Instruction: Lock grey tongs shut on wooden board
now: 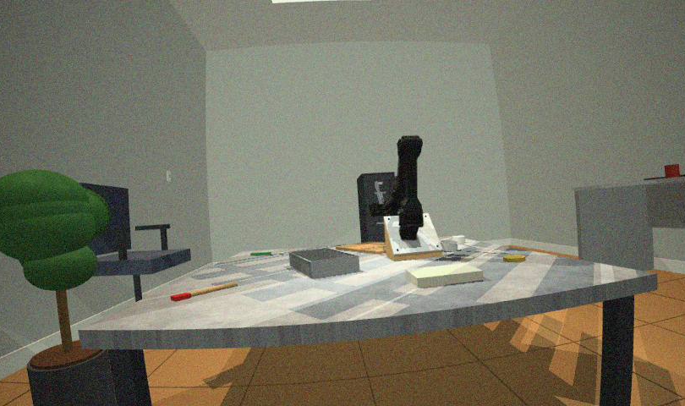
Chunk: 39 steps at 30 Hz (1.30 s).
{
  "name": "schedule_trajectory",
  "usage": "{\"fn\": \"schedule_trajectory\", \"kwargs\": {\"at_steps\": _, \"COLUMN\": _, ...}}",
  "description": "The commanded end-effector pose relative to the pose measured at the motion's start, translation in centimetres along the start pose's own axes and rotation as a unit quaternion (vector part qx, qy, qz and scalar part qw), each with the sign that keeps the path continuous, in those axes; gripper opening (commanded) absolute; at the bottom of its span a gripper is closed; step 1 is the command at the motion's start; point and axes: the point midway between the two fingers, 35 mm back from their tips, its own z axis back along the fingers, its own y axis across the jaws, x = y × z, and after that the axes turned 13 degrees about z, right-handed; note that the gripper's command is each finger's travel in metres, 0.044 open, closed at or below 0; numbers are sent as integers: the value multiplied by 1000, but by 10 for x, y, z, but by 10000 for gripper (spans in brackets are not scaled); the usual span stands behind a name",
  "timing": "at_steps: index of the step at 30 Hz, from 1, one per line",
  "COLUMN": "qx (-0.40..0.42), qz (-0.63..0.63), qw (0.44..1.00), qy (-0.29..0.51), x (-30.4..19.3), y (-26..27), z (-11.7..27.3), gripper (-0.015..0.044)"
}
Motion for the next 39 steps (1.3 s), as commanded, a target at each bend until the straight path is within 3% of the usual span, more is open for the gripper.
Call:
{"fn": "schedule_trajectory", "kwargs": {"at_steps": 1, "qx": -2, "qz": -2, "qw": 1000, "qy": 0, "x": -2, "y": 0, "z": -1, "gripper": -150}}
{"fn": "schedule_trajectory", "kwargs": {"at_steps": 39, "qx": -64, "qz": -9, "qw": 960, "qy": -271, "x": 0, "y": 9, "z": -57, "gripper": -150}}
